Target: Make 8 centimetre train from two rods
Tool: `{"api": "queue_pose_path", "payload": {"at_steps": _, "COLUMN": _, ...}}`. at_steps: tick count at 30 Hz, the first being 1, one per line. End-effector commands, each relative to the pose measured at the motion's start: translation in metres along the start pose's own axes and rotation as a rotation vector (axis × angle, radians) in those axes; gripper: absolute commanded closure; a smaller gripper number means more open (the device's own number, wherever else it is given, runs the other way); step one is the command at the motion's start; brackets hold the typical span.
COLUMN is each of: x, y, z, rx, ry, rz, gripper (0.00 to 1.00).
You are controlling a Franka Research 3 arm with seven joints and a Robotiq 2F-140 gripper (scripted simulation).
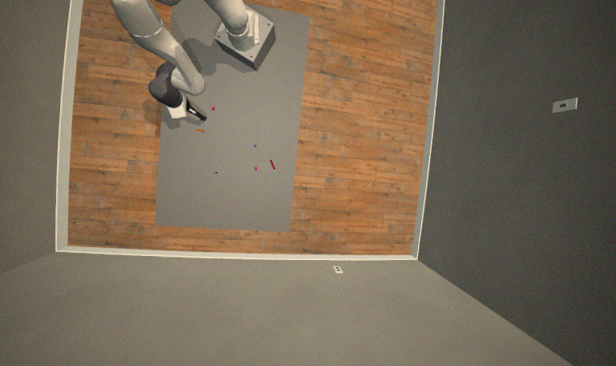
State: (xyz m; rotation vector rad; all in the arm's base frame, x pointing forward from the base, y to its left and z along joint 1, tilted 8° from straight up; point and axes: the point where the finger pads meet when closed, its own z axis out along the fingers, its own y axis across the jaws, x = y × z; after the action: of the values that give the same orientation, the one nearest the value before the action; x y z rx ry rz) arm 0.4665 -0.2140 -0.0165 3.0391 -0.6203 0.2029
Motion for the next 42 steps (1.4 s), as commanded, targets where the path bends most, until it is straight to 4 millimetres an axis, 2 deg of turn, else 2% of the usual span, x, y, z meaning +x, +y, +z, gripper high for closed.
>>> {"api": "queue_pose_path", "payload": {"at_steps": 1, "x": 0.0003, "y": 0.0006, "z": 0.0003, "rx": 0.018, "ry": -0.008, "rz": -0.166, "gripper": 0.00}}
{"api": "queue_pose_path", "payload": {"at_steps": 19, "x": 0.0049, "y": -0.0005, "z": -0.0022, "rx": 0.017, "ry": 0.004, "rz": -0.482, "gripper": 0.00}}
{"api": "queue_pose_path", "payload": {"at_steps": 42, "x": 0.0051, "y": -0.0006, "z": -0.0023, "rx": 0.017, "ry": 0.004, "rz": -0.494, "gripper": 0.00}}
